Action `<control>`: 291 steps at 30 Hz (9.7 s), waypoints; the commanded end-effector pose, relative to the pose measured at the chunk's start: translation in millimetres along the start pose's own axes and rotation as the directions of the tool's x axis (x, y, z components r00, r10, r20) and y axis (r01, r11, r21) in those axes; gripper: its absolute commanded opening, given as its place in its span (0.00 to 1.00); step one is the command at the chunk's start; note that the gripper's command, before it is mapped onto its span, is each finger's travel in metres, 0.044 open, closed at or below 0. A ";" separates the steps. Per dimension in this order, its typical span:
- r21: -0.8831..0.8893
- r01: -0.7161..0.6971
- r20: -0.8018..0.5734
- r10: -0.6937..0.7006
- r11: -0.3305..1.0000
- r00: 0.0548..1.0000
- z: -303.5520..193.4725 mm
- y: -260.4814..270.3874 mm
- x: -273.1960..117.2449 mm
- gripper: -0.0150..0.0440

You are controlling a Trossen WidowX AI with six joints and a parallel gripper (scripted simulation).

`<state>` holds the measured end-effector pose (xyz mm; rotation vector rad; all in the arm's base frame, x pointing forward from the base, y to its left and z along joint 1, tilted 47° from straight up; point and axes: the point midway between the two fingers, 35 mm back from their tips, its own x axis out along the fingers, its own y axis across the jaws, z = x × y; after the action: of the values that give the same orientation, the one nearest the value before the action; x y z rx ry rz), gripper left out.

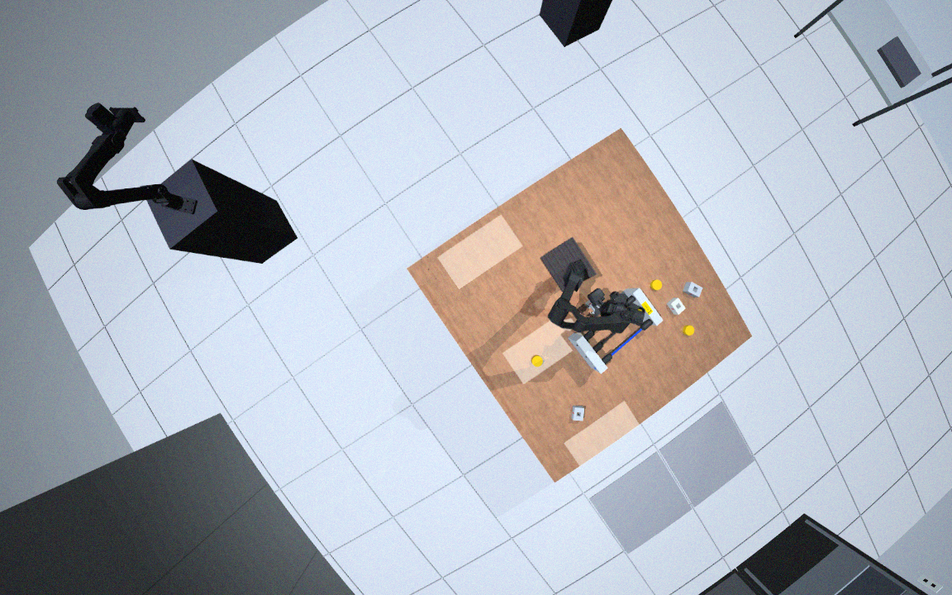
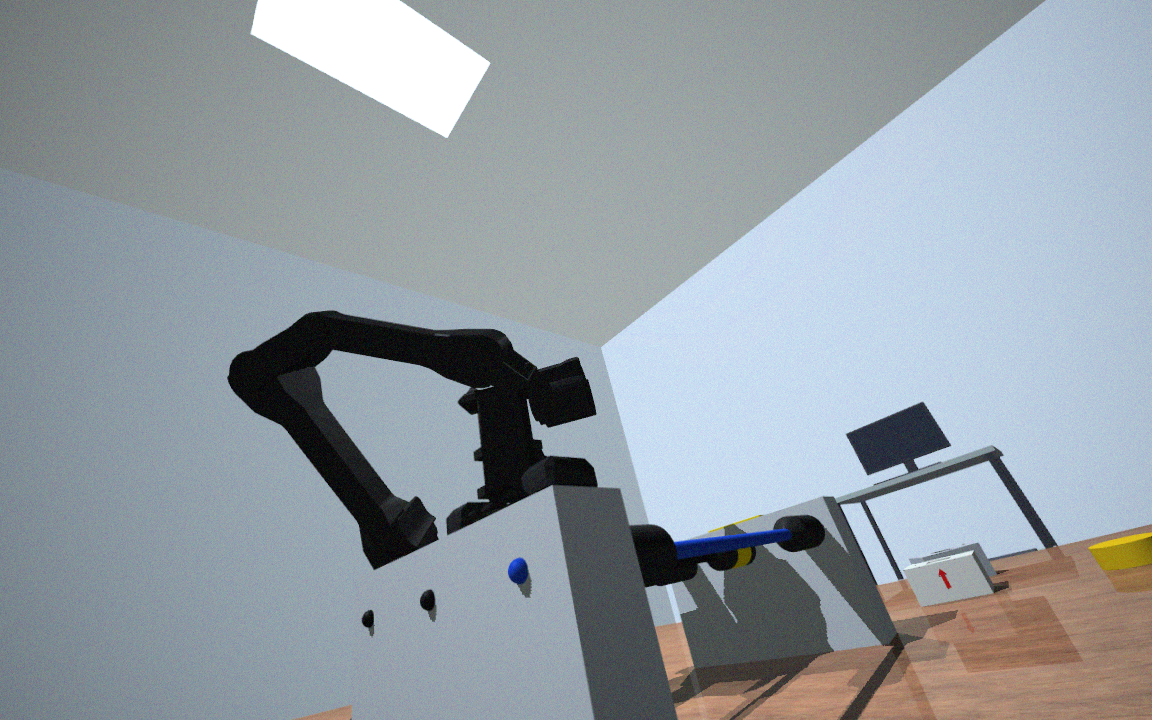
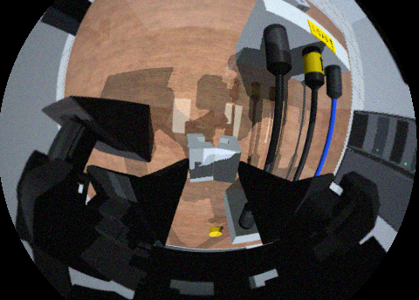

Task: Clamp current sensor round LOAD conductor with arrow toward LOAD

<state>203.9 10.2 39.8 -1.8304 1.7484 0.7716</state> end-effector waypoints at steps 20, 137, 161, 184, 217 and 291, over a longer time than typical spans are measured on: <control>0.039 0.003 -0.006 -0.003 0.999 1.000 0.4 -4.8 -87.2 0.25; 0.031 -0.009 -0.006 -0.009 -0.999 1.000 3.3 -141.1 -29.8 0.25; 0.026 0.000 -0.005 -0.001 -1.000 1.000 3.5 -140.7 -26.7 0.25; 0.026 0.000 -0.005 -0.001 -1.000 1.000 3.5 -140.7 -26.7 0.25; 0.030 0.006 -0.009 0.006 -1.000 1.000 -1.5 -141.0 15.2 1.00; 0.023 0.007 -0.006 0.007 -1.000 1.000 -2.2 -141.4 41.5 0.25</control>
<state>345.7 -13.9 7.5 0.5273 0.6512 -1.4442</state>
